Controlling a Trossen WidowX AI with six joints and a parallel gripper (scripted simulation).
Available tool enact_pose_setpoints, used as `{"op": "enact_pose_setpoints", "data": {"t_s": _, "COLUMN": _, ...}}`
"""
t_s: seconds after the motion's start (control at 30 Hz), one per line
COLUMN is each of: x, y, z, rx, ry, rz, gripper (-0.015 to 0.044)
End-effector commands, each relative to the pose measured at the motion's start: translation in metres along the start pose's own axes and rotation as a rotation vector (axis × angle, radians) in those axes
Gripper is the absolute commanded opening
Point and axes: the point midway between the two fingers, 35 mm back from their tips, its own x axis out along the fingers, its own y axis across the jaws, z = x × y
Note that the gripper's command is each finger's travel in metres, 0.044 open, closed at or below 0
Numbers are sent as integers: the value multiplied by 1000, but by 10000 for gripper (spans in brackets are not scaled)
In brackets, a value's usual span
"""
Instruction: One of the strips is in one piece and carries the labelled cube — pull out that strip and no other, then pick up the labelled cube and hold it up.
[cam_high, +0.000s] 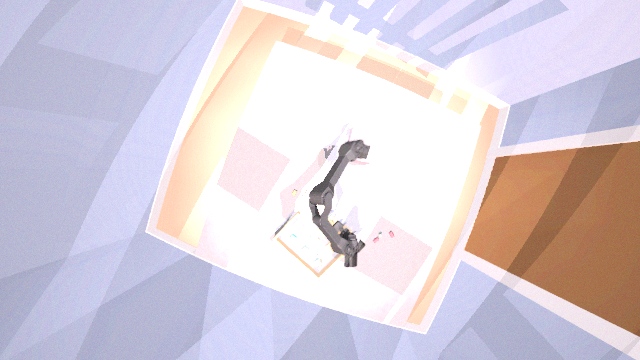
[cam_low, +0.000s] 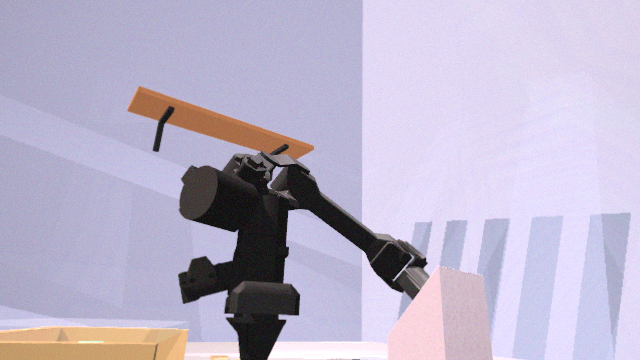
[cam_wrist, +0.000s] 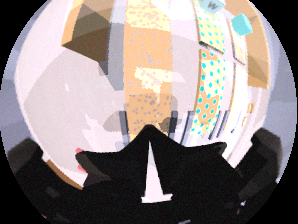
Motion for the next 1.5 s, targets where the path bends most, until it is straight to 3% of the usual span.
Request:
{"op": "enact_pose_setpoints", "data": {"t_s": 0.0, "x": 3, "y": -1, "z": 1, "rx": 0, "ry": -1, "rz": -4, "gripper": 0}}
{"op": "enact_pose_setpoints", "data": {"t_s": 0.73, "x": 5, "y": 2, "z": 4, "rx": 0, "ry": -1, "rz": -4, "gripper": 0}}
{"op": "enact_pose_setpoints", "data": {"t_s": 1.47, "x": 6, "y": 4, "z": -30, "rx": -1, "ry": 0, "rz": -4, "gripper": 0}}
